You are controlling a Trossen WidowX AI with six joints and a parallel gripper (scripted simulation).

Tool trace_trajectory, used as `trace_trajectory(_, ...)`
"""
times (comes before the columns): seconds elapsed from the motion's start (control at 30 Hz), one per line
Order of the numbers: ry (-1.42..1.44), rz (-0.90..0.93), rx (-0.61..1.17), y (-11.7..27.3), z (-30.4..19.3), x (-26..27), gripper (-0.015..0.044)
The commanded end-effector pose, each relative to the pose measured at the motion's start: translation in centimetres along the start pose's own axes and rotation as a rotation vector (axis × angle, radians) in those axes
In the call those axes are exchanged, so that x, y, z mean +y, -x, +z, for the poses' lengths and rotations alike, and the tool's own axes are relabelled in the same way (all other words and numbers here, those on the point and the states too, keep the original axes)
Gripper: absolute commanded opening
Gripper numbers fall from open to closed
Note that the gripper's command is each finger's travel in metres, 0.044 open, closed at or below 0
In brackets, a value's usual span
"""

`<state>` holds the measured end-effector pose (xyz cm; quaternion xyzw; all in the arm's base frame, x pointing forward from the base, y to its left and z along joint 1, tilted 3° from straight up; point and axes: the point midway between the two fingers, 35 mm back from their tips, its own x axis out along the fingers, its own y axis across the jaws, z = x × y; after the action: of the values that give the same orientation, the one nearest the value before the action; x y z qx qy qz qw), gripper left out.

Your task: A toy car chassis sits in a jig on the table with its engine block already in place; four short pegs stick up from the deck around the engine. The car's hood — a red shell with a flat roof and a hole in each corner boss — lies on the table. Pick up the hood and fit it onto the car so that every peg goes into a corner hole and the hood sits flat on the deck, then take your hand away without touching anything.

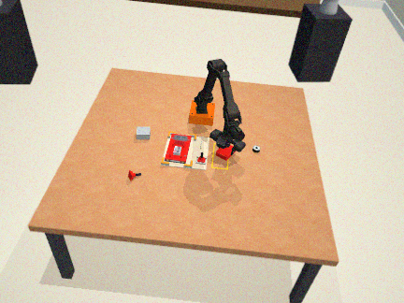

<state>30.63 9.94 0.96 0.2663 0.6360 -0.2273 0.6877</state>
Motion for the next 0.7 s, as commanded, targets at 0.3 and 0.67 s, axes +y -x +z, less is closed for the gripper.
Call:
trace_trajectory(0.3,0.0,0.0,0.0,0.6,0.0,0.0,0.0117)
trace_trajectory(0.67,0.0,0.001,0.0,4.1,0.0,0.0,0.0)
